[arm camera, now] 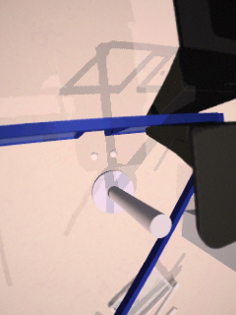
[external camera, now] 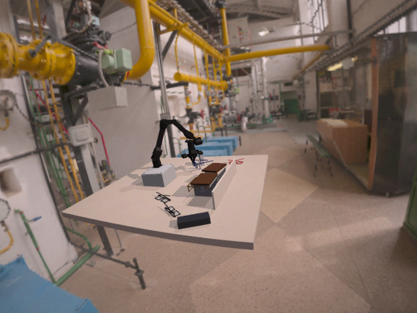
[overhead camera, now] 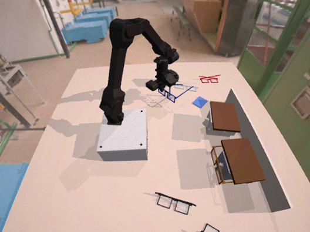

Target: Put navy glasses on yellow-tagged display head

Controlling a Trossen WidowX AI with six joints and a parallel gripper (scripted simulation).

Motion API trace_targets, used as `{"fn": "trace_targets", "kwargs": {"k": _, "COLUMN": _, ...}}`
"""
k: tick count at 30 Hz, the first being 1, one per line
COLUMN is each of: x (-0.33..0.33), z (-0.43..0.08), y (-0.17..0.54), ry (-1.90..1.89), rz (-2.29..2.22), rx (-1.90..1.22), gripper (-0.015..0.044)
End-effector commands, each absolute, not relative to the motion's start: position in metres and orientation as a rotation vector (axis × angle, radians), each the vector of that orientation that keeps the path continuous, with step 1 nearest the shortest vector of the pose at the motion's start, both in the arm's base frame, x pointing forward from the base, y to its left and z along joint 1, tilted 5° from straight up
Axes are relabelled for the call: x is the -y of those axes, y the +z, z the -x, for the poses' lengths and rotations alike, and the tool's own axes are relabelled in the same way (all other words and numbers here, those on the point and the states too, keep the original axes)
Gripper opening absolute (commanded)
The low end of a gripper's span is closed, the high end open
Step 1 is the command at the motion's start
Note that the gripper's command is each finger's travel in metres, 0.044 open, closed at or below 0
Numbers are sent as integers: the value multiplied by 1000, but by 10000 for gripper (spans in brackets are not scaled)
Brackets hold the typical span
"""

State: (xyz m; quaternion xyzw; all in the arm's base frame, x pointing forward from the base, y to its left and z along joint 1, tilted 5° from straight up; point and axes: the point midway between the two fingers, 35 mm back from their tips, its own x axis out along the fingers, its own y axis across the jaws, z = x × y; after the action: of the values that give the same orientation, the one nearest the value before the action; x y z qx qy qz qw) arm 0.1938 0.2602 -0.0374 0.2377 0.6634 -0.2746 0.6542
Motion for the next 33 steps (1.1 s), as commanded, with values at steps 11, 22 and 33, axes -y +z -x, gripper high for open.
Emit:
{"fn": "trace_targets", "kwargs": {"k": 11, "x": -251, "z": -196, "y": -37, "ry": -616, "rz": -537, "rx": -1500, "gripper": 0}}
{"fn": "trace_targets", "kwargs": {"k": 22, "x": -242, "z": -198, "y": -36, "ry": -616, "rz": -536, "rx": -1500, "gripper": 0}}
{"fn": "trace_targets", "kwargs": {"k": 33, "x": -233, "z": -201, "y": -36, "ry": -617, "rz": -536, "rx": -1499, "gripper": 0}}
